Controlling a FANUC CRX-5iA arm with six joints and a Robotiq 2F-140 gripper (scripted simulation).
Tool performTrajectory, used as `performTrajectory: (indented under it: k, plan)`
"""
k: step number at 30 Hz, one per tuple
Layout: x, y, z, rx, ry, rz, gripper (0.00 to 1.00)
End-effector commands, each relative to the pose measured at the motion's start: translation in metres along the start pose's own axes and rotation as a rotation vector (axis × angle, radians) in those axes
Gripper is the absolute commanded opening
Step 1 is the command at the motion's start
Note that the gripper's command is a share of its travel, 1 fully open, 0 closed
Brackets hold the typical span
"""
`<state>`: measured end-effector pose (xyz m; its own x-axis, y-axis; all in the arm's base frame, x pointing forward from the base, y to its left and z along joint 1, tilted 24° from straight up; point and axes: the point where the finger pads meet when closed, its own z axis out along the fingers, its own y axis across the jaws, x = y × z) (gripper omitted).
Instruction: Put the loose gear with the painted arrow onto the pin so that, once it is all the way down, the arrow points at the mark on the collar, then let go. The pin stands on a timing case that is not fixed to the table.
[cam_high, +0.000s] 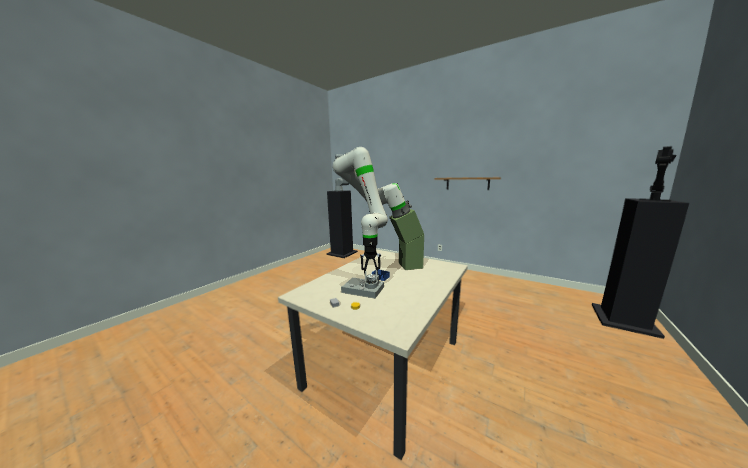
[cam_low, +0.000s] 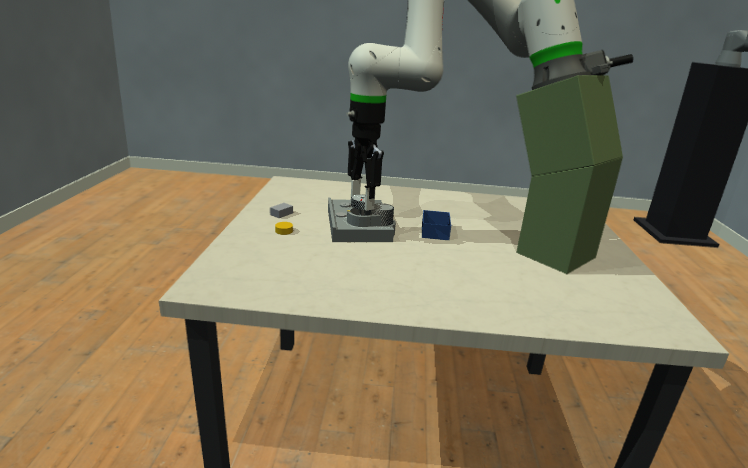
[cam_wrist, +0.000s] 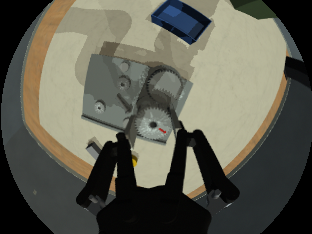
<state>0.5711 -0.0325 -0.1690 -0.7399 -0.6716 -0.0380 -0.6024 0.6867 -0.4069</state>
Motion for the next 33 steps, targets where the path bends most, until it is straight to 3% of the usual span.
performTrajectory:
  k: [1,31,32,33]
  plan:
    - [-0.0001,0.0,-0.0001,0.0,0.0,0.0,0.0]
    - [-0.0001,0.0,-0.0001,0.0,0.0,0.0,0.0]
    - [-0.0001,0.0,-0.0001,0.0,0.0,0.0,1.0]
    - [-0.0001,0.0,-0.0001,0.0,0.0,0.0,1.0]
